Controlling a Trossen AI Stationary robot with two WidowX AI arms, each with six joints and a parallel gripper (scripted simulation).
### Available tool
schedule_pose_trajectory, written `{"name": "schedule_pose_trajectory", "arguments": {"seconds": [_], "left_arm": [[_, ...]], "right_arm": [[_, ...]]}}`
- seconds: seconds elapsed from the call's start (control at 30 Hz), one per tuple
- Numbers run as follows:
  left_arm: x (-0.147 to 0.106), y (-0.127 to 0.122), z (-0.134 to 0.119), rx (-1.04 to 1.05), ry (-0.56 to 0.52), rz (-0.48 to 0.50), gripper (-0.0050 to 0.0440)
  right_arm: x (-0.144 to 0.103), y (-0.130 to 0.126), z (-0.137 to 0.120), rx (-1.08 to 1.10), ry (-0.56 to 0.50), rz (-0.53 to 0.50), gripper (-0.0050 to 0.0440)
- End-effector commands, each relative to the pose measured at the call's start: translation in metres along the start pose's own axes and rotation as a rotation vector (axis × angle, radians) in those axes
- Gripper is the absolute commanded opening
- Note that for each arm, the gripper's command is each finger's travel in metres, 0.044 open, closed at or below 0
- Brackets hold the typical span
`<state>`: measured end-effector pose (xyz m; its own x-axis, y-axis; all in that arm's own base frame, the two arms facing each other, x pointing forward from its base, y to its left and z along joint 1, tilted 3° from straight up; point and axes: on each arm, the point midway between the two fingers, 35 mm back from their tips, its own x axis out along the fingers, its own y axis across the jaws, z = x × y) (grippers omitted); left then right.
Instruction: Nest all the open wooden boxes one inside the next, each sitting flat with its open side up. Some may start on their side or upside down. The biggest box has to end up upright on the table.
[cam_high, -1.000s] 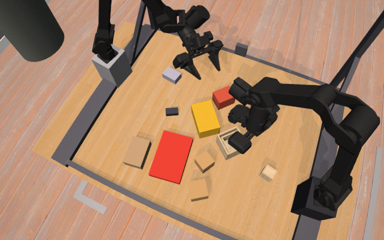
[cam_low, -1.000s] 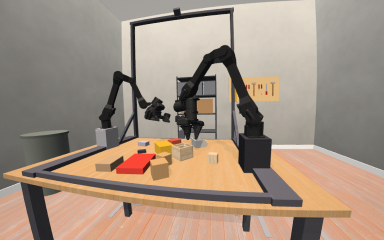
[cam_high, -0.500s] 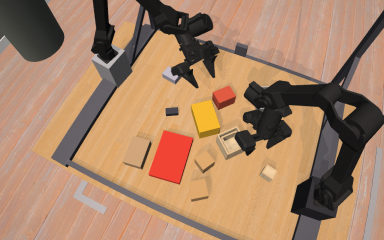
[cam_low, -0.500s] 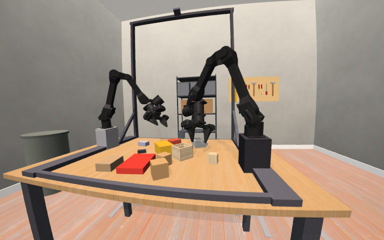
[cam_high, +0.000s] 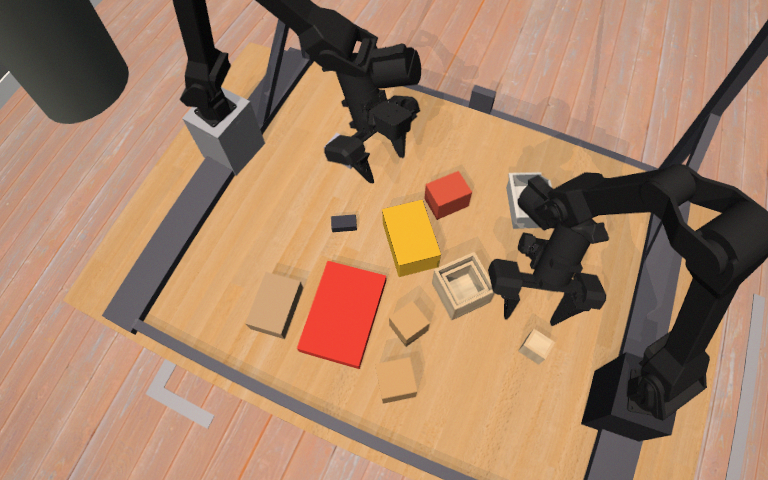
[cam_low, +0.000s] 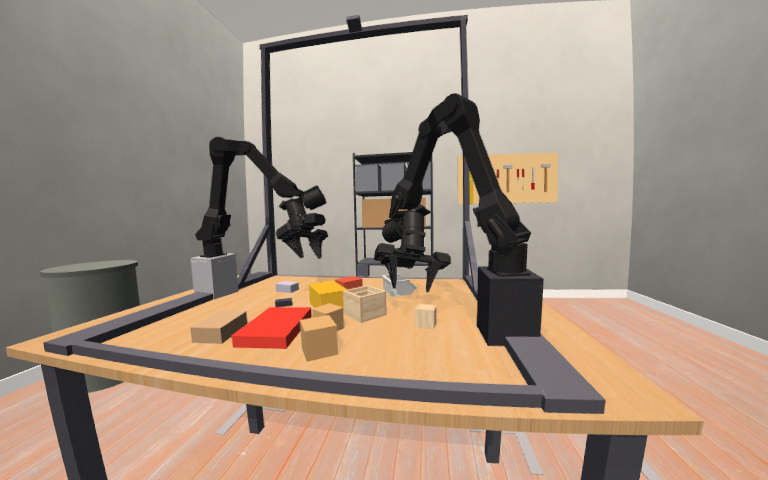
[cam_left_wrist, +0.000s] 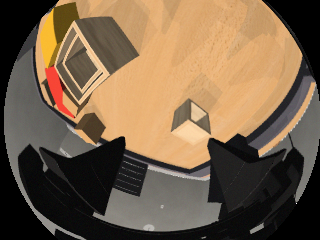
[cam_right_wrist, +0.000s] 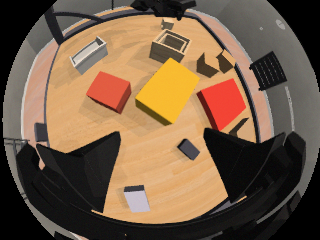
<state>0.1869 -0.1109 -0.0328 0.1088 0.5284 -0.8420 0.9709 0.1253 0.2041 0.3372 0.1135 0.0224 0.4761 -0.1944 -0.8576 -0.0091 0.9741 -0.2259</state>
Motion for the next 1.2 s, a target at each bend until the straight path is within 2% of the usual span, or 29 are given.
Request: {"name": "schedule_pose_trajectory", "arguments": {"seconds": [0.0, 0.37, 0.43, 0.53, 0.73, 0.93, 1.0, 1.17], "left_arm": [[0.000, -0.007, -0.008, 0.147, 0.018, 0.057, 0.0400], [0.008, -0.022, -0.026, 0.458, 0.120, 0.136, 0.0400], [0.008, -0.022, -0.026, 0.458, 0.120, 0.136, 0.0400], [0.010, -0.025, -0.030, 0.523, 0.143, 0.152, 0.0400], [0.012, -0.025, -0.031, 0.540, 0.156, 0.149, 0.0400], [0.033, -0.031, -0.020, 0.546, 0.161, 0.141, 0.0400], [0.033, -0.031, -0.020, 0.546, 0.161, 0.141, 0.0400], [0.058, -0.037, -0.008, 0.545, 0.160, 0.140, 0.0400]], "right_arm": [[-0.016, -0.010, 0.004, 0.019, 0.088, 0.063, 0.0400], [-0.044, -0.030, -0.034, 0.053, 0.373, 0.168, 0.0400], [-0.044, -0.030, -0.034, 0.053, 0.373, 0.168, 0.0400], [-0.052, -0.034, -0.041, 0.067, 0.434, 0.193, 0.0400], [-0.051, -0.034, -0.048, 0.067, 0.464, 0.189, 0.0400], [-0.051, -0.034, -0.048, 0.067, 0.464, 0.189, 0.0400], [-0.051, -0.034, -0.048, 0.067, 0.464, 0.189, 0.0400], [-0.051, -0.034, -0.048, 0.067, 0.464, 0.189, 0.0400]]}}
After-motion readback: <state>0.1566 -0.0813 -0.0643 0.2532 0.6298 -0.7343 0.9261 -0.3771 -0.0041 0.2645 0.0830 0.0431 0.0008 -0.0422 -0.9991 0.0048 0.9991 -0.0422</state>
